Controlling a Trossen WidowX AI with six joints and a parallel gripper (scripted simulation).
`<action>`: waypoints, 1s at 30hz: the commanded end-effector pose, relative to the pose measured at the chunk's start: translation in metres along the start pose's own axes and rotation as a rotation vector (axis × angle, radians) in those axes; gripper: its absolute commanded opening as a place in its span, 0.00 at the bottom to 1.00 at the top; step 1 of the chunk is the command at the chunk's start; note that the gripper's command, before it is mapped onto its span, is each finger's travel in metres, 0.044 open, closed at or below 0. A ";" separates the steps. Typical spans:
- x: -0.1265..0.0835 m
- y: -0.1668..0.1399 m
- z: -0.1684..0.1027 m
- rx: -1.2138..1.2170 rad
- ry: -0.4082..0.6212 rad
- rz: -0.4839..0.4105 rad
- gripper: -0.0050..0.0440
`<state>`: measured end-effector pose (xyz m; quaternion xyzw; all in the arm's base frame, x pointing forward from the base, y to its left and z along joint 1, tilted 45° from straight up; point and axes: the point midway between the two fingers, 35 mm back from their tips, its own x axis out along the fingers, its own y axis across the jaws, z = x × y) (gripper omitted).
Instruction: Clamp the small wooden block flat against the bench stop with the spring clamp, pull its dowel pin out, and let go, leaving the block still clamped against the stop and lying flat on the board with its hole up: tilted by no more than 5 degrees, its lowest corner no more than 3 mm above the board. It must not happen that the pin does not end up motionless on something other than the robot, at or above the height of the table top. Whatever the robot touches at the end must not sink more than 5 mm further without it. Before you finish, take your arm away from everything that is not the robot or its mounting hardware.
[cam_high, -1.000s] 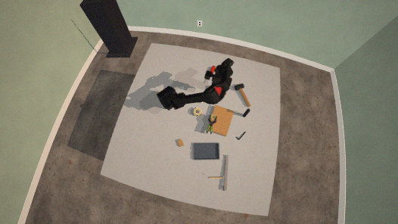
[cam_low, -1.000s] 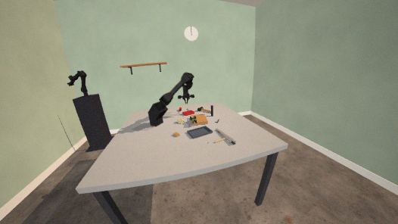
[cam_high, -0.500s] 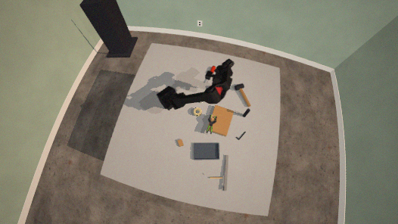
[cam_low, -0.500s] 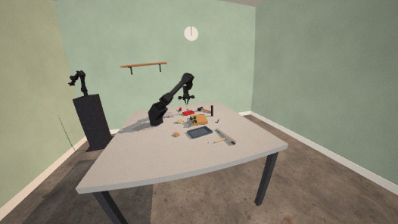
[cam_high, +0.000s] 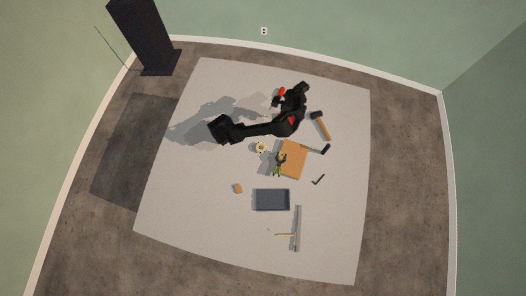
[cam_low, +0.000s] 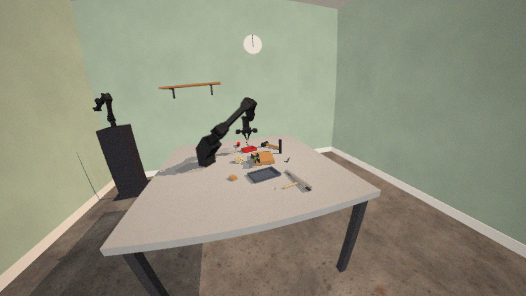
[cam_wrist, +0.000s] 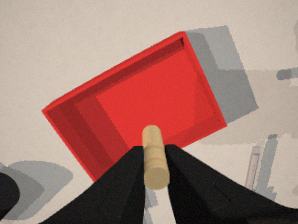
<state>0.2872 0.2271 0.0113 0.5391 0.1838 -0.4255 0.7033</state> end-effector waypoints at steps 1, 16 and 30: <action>0.012 -0.004 0.003 -0.012 -0.018 -0.005 0.10; 0.033 -0.004 0.005 -0.012 -0.018 -0.004 0.10; 0.048 -0.004 0.008 -0.012 -0.020 -0.001 0.10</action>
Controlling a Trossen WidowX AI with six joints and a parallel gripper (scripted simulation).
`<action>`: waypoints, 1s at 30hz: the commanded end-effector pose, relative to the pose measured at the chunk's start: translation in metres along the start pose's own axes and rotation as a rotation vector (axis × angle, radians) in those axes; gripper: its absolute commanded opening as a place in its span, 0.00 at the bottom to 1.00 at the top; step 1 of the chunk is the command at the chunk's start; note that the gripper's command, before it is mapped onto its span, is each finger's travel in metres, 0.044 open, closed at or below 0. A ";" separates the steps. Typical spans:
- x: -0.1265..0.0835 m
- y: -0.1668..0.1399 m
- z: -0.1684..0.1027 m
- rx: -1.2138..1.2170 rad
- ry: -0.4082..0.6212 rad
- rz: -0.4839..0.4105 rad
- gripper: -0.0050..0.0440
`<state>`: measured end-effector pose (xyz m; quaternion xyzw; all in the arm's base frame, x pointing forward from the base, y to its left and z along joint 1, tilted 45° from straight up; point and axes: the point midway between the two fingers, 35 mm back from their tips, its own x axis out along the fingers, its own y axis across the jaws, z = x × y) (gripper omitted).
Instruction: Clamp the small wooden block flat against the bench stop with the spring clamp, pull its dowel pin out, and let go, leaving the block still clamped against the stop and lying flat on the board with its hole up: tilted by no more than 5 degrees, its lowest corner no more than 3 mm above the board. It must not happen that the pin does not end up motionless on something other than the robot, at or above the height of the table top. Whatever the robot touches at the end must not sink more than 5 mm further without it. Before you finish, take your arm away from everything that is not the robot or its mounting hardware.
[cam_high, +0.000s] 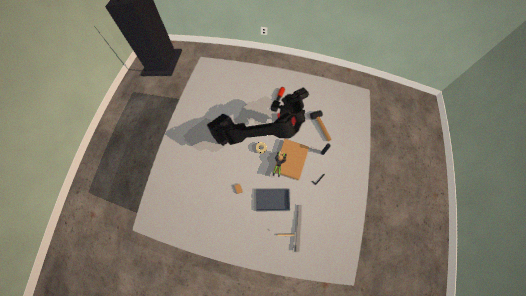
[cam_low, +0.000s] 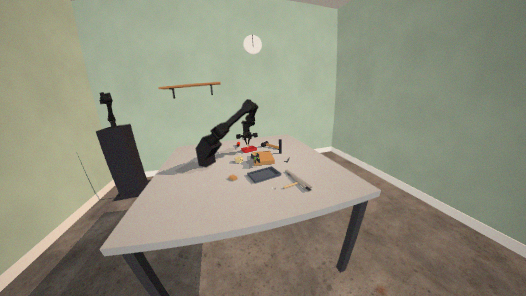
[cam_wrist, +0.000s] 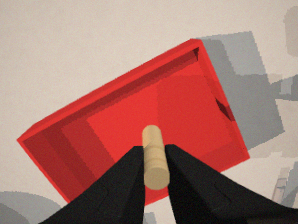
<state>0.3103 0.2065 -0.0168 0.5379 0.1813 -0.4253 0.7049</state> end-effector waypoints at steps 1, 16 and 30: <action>0.006 -0.004 0.003 -0.011 -0.015 -0.005 0.10; 0.018 -0.004 0.002 -0.011 -0.014 -0.007 0.10; 0.032 -0.004 0.001 -0.011 -0.013 -0.008 0.10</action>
